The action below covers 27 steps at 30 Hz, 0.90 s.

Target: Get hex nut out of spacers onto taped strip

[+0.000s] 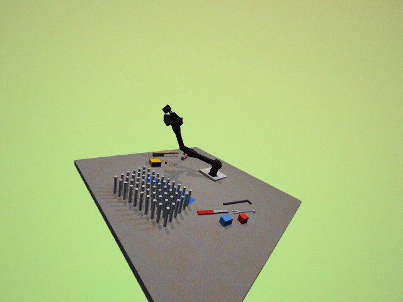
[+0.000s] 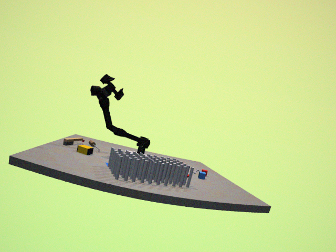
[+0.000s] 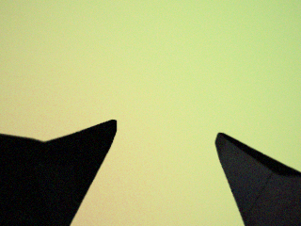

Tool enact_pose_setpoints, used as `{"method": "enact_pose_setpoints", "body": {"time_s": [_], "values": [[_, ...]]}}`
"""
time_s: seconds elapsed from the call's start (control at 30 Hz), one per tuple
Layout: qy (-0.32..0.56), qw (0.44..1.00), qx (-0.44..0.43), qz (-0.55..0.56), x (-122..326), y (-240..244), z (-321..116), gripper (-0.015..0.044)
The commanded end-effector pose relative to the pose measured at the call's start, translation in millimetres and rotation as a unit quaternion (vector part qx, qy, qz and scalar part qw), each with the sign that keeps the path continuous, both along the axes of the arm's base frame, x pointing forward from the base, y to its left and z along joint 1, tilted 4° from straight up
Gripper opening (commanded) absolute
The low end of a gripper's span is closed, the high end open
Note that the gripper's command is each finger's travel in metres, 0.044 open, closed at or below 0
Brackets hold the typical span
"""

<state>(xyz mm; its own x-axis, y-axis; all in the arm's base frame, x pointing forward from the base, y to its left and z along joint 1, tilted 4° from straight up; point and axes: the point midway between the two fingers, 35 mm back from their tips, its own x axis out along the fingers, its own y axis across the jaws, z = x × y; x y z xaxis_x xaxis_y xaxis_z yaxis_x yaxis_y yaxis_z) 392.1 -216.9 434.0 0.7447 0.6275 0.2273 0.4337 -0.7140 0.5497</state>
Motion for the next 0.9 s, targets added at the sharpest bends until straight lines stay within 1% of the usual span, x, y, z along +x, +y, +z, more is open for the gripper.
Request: {"method": "enact_pose_setpoints", "body": {"time_s": [0.0, 0.03, 0.13, 0.17, 0.3, 0.47, 0.7, 0.87], "values": [[-0.003, 1.000, 0.000, 0.000, -0.7, 1.2, 2.0, 0.0426], [-0.010, 1.000, 0.000, 0.001, -3.0, 4.8, 8.0, 0.0440], [-0.056, 0.998, -0.003, 0.000, -20.2, 22.2, 41.6, 0.0440], [-0.068, 0.998, -0.008, -0.010, -29.6, 20.8, 50.3, 0.0440], [-0.116, 0.991, -0.030, -0.052, -67.8, 17.7, 82.4, 0.0440], [-0.197, 0.971, -0.084, -0.110, -132.4, 35.1, 128.2, 0.0440], [-0.302, 0.918, -0.175, -0.187, -216.7, 90.7, 176.0, 0.0440], [-0.367, 0.863, -0.249, -0.241, -262.5, 148.3, 196.6, 0.0440]]}}
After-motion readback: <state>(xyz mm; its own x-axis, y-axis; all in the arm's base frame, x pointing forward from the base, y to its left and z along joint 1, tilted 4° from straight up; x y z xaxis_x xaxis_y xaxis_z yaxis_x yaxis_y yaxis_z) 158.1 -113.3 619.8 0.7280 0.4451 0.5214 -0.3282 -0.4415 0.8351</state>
